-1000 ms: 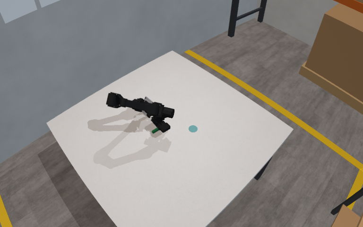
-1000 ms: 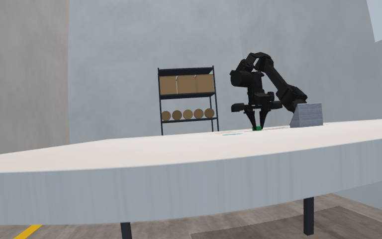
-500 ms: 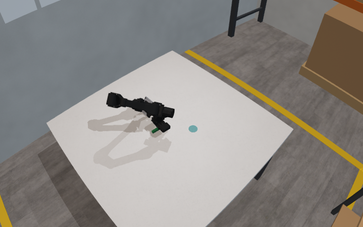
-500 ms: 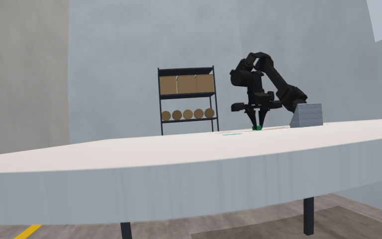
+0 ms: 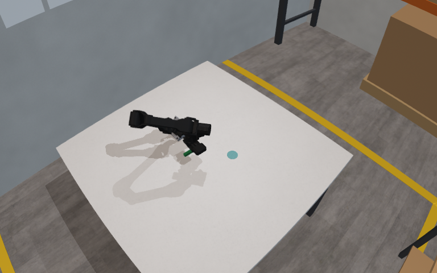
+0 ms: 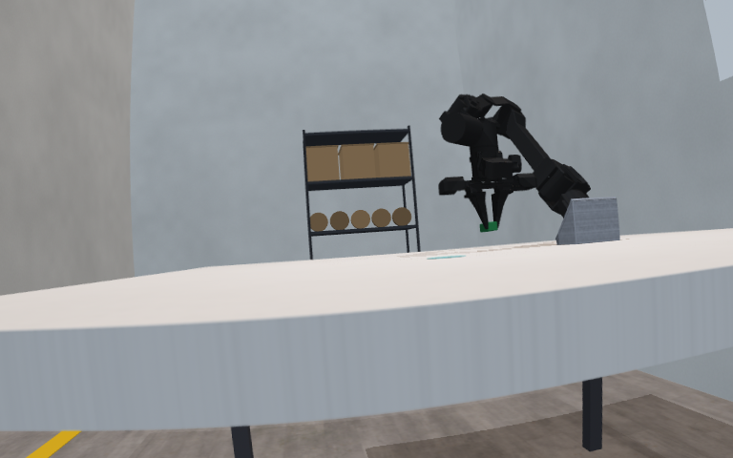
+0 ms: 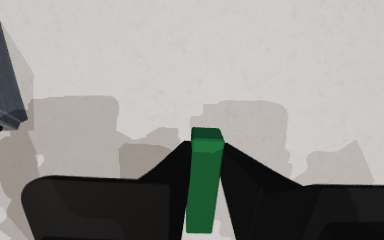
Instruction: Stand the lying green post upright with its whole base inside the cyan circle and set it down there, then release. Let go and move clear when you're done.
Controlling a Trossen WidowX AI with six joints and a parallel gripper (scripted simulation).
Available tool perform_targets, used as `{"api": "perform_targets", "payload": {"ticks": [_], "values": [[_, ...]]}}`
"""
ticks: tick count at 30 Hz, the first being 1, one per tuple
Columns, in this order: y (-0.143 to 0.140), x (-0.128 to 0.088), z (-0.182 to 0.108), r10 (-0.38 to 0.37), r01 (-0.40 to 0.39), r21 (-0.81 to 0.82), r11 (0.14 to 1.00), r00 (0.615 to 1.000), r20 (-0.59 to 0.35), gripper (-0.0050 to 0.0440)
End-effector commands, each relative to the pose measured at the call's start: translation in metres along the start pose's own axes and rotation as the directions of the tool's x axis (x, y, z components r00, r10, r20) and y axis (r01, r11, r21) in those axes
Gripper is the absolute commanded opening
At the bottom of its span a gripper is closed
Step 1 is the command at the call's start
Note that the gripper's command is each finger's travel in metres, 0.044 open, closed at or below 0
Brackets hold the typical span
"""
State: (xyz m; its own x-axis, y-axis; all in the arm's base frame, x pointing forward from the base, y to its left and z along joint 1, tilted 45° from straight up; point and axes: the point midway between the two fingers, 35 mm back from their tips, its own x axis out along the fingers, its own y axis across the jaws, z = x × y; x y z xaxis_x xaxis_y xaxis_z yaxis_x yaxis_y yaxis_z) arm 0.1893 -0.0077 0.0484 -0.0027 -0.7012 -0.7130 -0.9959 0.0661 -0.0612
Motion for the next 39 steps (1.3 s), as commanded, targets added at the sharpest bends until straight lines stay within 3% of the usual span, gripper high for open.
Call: {"api": "perform_targets", "payload": {"ticks": [1,23,39], "values": [[-0.004,-0.019,0.003,-0.008,0.008,0.012,1.0,1.0,0.013,0.0022],[0.004,-0.083,0.0,-0.004,0.004,0.013,1.0,1.0,0.001,0.0022],[-0.013,-0.095,0.014,-0.002,0.003,0.04,0.999,1.0,-0.005,0.0022]]}}
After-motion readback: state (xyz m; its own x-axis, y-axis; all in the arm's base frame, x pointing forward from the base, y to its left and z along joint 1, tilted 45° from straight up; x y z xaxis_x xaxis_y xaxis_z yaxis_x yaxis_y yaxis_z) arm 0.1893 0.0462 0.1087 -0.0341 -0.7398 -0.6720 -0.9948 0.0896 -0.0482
